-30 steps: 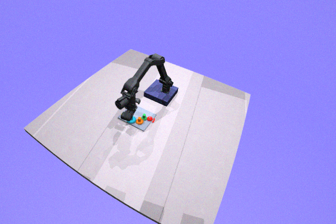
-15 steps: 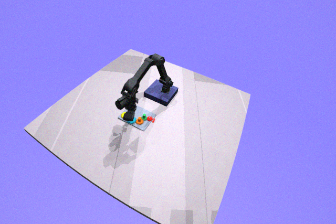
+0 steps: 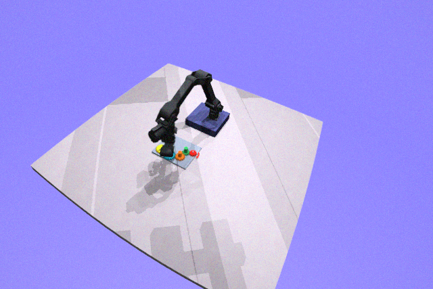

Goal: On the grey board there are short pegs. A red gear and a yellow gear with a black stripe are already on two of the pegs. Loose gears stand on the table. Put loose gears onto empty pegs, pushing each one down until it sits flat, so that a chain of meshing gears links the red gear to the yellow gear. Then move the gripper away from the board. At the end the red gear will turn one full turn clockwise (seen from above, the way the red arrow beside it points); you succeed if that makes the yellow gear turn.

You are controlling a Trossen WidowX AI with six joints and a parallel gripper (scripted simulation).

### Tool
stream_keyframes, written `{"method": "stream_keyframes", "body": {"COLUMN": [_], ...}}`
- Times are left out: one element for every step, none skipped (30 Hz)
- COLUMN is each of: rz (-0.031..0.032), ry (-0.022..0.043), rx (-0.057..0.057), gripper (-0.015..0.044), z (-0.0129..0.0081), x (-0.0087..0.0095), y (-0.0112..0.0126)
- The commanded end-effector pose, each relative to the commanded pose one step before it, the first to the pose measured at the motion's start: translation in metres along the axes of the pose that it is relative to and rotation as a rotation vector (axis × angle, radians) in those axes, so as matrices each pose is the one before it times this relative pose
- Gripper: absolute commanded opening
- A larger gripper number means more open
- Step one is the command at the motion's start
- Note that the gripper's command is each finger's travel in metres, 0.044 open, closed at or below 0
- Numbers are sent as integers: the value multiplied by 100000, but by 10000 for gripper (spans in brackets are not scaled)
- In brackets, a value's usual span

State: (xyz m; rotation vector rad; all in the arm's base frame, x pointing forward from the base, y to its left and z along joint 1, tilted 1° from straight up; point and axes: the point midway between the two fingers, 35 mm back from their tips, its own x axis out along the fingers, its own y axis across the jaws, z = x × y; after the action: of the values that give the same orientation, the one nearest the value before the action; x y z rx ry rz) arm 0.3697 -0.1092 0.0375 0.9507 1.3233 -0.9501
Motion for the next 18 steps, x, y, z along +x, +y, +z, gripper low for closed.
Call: {"method": "stream_keyframes", "body": {"rz": [140, -1, -1, -1, -1, -2, -2, -2, 0, 1, 1, 1, 1, 1, 0, 0, 1, 2], "ry": [-128, 2, 1, 1, 1, 0, 0, 0, 0, 0, 0, -1, -1, -1, 0, 0, 0, -1], "rx": [4539, 1836, 1901, 1946, 1965, 1954, 1914, 1843, -323, -689, -849, -1090, -1375, -1105, -380, 0, 0, 0], "gripper": [0, 0, 0, 0, 0, 0, 0, 0, 26, 53, 79, 105, 131, 140, 140, 140, 140, 140], "z": [-21, -18, -16, -13, -8, -3, 2, 7, 2, 3, 4, 5, 6, 5, 2, 0, 5, 10], "x": [134, 37, 33, 24, 11, 8, 14, 31, -27, -58, -71, -92, -116, -93, -32, 0, -143, -305], "y": [55, -4, -9, -13, -17, -18, -18, -17, 2, 3, 4, 5, 6, 4, 1, 0, 9, 18]}}
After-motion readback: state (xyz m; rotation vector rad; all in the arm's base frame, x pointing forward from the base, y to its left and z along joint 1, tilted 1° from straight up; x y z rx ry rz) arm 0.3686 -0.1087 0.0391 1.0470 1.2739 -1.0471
